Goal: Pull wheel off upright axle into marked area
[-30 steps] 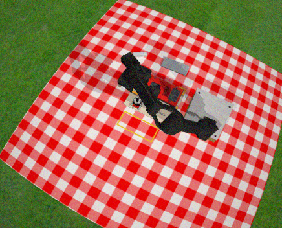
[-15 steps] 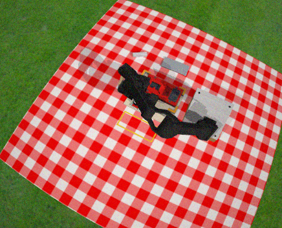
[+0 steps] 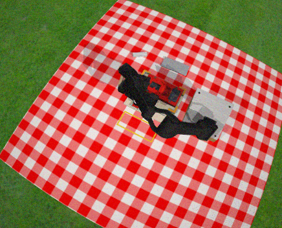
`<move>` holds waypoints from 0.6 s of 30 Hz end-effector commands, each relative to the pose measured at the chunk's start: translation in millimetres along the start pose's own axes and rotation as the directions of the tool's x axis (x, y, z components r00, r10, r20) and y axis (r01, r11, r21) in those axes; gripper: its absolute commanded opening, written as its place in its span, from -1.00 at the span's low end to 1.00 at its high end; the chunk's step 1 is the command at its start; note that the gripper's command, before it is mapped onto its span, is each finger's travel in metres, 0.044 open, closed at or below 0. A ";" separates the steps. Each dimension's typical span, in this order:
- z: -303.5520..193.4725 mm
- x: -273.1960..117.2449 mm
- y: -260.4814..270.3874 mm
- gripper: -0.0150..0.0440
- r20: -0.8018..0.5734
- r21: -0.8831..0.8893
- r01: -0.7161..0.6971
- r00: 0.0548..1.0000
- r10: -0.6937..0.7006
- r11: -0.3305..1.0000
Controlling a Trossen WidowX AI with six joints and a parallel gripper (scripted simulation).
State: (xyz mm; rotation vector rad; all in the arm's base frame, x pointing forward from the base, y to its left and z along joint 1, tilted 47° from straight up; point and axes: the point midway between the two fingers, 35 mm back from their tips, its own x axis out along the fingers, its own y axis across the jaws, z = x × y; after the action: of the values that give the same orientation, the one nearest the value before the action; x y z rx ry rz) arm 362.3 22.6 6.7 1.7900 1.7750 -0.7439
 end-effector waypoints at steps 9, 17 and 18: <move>0.0 -4.4 0.9 -0.49 0.001 -0.003 -0.003 1.000 0.003 1.000; 0.1 -7.1 1.0 -0.49 0.001 -0.003 -0.003 1.000 0.003 1.000; 0.1 -7.4 1.0 -0.49 0.001 -0.003 -0.003 1.000 0.003 1.000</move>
State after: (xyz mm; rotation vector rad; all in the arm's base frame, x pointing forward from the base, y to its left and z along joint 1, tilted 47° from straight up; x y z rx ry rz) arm 362.2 20.3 9.4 1.7892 1.7780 -0.7411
